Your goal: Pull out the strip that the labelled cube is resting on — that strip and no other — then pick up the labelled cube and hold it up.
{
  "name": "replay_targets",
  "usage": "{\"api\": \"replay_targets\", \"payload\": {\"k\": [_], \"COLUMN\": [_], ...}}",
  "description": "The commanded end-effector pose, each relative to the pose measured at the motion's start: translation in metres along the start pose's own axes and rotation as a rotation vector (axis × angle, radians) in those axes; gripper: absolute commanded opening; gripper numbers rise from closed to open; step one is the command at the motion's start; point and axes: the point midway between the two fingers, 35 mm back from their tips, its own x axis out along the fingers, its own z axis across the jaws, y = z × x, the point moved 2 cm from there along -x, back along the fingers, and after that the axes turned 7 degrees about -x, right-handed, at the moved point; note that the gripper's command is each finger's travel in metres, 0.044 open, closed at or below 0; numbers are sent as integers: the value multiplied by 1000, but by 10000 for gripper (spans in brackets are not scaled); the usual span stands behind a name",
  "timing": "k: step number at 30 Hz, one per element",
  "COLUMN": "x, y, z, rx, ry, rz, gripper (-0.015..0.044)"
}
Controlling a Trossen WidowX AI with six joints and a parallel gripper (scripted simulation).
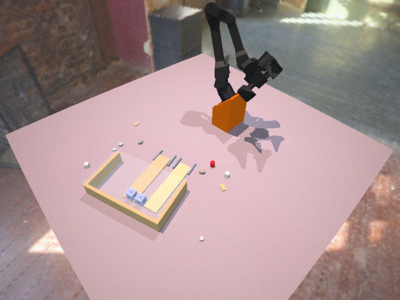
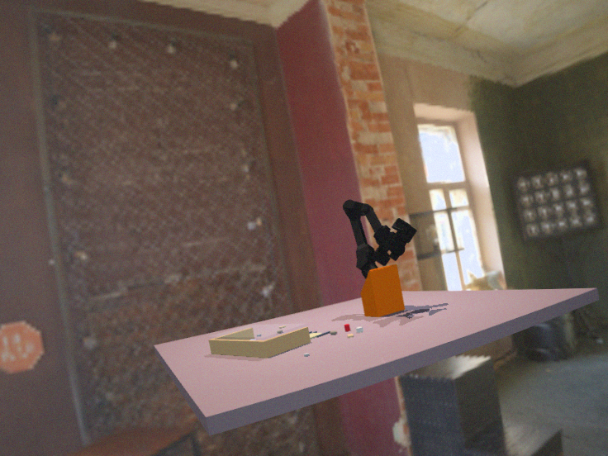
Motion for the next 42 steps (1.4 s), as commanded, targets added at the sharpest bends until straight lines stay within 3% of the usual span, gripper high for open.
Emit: {"api": "replay_targets", "payload": {"k": [1,15,24,31,38,42], "x": [1,78,114,119,99,95], "y": [0,-35,-72,-102,-133,-136], "z": [0,-51,-126,-199,-279,-286], "rx": [0,-193,-369,-494,-603,-613], "ry": [7,406,652,820,997,1013], "rz": [5,158,294,429,576,592], "gripper": [400,400,400,400,400,400]}}
